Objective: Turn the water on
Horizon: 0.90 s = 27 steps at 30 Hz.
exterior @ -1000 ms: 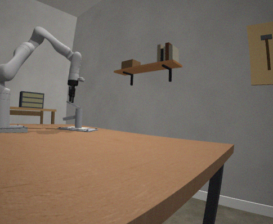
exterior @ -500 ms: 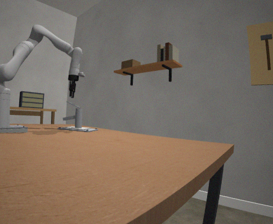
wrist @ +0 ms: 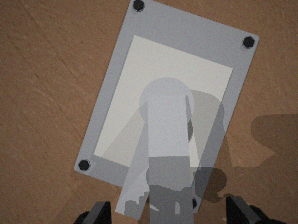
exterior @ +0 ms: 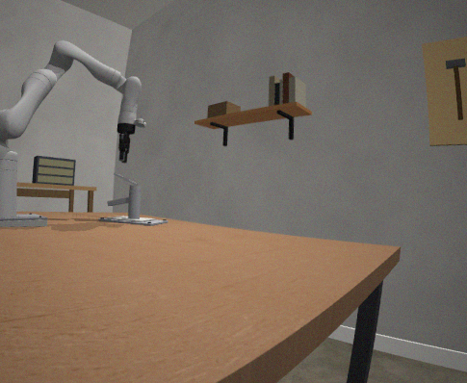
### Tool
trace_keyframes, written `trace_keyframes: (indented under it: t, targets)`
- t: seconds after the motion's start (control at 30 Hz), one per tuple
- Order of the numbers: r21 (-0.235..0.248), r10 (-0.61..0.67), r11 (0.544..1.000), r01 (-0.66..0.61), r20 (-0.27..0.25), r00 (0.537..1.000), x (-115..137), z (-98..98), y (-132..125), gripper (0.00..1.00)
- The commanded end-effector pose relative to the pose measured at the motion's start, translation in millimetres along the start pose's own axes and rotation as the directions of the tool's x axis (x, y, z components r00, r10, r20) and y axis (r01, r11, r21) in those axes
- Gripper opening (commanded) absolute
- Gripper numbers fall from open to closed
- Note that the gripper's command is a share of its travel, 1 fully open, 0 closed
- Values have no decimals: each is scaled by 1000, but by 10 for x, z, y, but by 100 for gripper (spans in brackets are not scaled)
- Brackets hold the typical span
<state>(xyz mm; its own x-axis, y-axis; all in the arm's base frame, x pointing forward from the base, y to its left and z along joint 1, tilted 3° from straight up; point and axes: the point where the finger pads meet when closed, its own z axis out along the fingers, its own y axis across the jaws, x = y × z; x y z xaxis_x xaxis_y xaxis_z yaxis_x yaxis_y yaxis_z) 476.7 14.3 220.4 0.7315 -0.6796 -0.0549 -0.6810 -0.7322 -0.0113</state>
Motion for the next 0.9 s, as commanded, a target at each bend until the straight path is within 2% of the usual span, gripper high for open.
trace_keyframes:
  t: [0.0, 0.03, 0.07, 0.87]
  targets:
    - [-1, 6, 1000, -6, -4, 1000, 0, -44, 6, 71]
    - [-2, 6, 1000, -6, -4, 1000, -1, -43, 7, 71]
    - [-2, 6, 1000, -7, -4, 1000, -1, -43, 7, 10]
    - [-2, 6, 1000, -7, -4, 1000, -1, -43, 7, 10]
